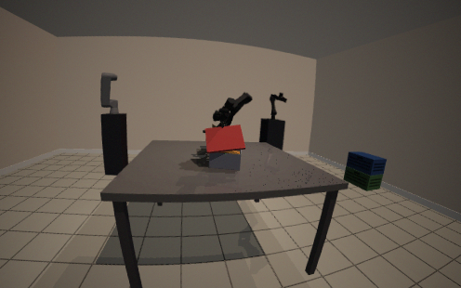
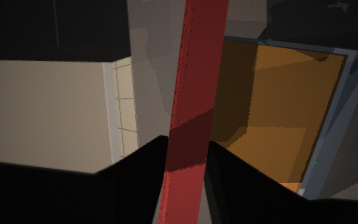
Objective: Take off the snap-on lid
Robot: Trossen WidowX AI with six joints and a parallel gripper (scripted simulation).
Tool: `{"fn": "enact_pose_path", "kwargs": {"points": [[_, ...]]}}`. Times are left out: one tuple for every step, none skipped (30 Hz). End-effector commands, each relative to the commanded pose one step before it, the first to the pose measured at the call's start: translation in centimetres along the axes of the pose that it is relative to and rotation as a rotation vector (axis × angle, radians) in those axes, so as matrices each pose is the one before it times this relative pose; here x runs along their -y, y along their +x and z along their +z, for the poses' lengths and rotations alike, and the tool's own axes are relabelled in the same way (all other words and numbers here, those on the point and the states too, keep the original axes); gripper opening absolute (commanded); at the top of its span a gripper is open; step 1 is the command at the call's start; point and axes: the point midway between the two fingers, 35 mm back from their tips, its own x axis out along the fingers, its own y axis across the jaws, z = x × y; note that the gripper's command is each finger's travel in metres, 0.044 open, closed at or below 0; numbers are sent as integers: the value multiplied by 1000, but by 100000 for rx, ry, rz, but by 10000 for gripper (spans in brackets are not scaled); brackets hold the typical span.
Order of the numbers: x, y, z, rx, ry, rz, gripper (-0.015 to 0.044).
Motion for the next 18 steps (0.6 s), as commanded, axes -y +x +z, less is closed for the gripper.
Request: {"fn": "enact_pose_path", "kwargs": {"points": [[9,-110,784,4,-312,427,0],[7,-9,202,9,-8,1,0],[7,-9,202,9,-8,1,0],[7,-9,202,9,-8,1,0],[7,-9,202,9,-8,1,0],[7,-9,202,9,-8,1,0],[7,-9,202,9,-8,2,0],[7,-9,202,9,-8,2,0],[7,-9,202,9,-8,2,0],[7,-9,202,9,-9,2,0],[7,-9,202,9,-9,2,0],[7,-9,202,9,-9,2,0],[7,-9,202,9,-9,2,0],[7,-9,202,9,-9,2,0],[7,-9,202,9,-9,2,0],[7,-10,202,9,-9,2,0],[7,-10,202,9,-9,2,0],[7,-10,202,9,-9,2,0]]}}
